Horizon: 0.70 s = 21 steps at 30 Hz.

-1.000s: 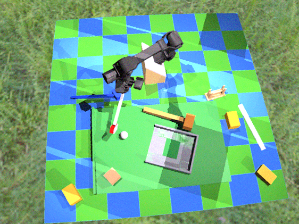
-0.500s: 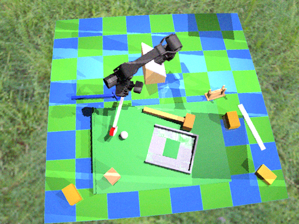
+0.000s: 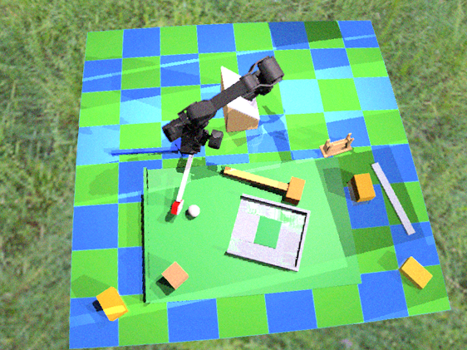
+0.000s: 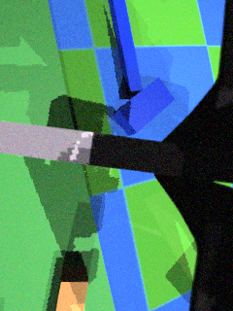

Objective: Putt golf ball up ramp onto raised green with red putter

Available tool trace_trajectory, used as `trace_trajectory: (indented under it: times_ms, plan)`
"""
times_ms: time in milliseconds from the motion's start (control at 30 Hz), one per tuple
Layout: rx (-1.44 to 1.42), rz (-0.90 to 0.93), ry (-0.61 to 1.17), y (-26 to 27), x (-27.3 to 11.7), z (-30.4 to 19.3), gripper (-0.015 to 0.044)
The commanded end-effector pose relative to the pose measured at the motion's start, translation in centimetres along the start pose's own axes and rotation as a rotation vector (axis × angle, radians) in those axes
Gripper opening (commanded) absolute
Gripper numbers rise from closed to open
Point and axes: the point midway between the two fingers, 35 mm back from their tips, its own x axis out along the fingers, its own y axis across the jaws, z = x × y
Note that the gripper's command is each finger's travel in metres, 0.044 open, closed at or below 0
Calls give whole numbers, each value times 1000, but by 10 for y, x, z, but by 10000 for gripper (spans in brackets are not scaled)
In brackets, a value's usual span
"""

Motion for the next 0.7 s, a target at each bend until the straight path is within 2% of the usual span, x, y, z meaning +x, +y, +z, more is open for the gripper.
trace_trajectory:
  times_ms: [0, 433, 667]
  plan:
    - [3, 6, -2, 1, 7, 0, 0]
    - [0, 1, 1, 0, 6, 0, 0]
    - [3, 3, -2, -23, 8, 0, 0]
